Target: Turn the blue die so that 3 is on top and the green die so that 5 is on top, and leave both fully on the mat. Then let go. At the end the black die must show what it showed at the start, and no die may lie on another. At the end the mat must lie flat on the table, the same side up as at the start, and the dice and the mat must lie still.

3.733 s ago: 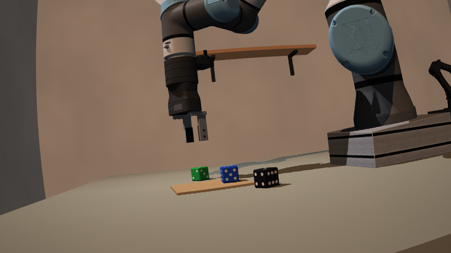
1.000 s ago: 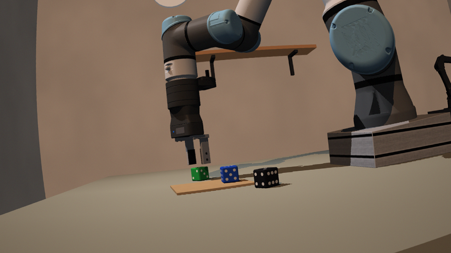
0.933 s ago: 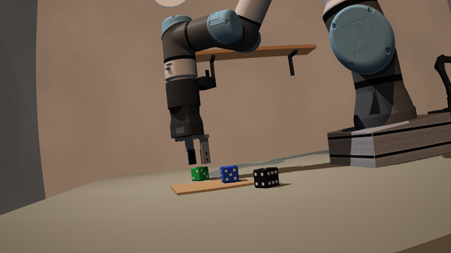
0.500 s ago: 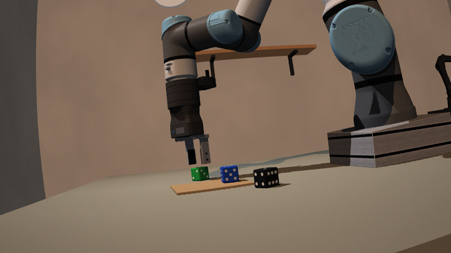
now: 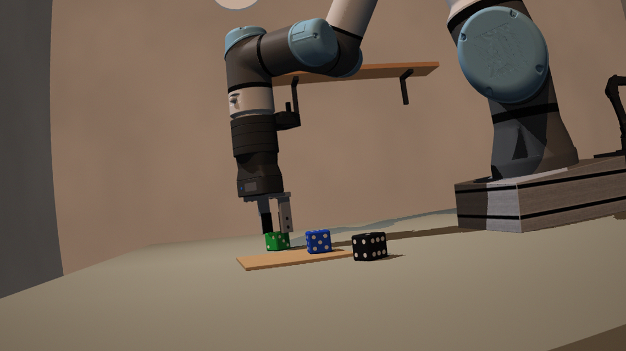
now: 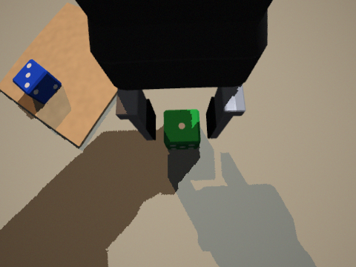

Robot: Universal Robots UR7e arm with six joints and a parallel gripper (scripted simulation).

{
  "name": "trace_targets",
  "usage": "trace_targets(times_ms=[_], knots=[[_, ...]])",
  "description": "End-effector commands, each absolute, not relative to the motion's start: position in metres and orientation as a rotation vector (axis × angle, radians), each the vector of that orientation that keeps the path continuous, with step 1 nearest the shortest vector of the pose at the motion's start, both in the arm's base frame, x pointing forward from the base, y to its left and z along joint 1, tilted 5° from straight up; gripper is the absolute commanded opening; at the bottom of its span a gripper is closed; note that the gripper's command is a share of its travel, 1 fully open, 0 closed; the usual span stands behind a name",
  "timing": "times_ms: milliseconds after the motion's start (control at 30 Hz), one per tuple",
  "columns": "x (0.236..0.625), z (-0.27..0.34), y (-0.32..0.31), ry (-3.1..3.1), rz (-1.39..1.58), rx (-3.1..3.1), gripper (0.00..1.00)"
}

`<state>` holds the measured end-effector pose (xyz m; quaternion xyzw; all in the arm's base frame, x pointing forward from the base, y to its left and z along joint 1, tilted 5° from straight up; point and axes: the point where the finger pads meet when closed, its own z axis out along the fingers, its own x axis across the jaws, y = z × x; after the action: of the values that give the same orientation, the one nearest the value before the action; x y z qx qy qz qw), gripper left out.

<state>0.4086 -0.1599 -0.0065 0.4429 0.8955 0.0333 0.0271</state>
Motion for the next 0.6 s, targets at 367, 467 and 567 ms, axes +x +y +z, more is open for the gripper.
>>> trace_targets(times_ms=[367, 467, 567], knots=[[0.411, -0.032, -0.159, 2.765, 0.102, 1.367, 0.87], [0.411, -0.032, -0.159, 2.765, 0.102, 1.367, 0.87], [0.411, -0.033, -0.159, 2.765, 0.102, 1.367, 0.87]])
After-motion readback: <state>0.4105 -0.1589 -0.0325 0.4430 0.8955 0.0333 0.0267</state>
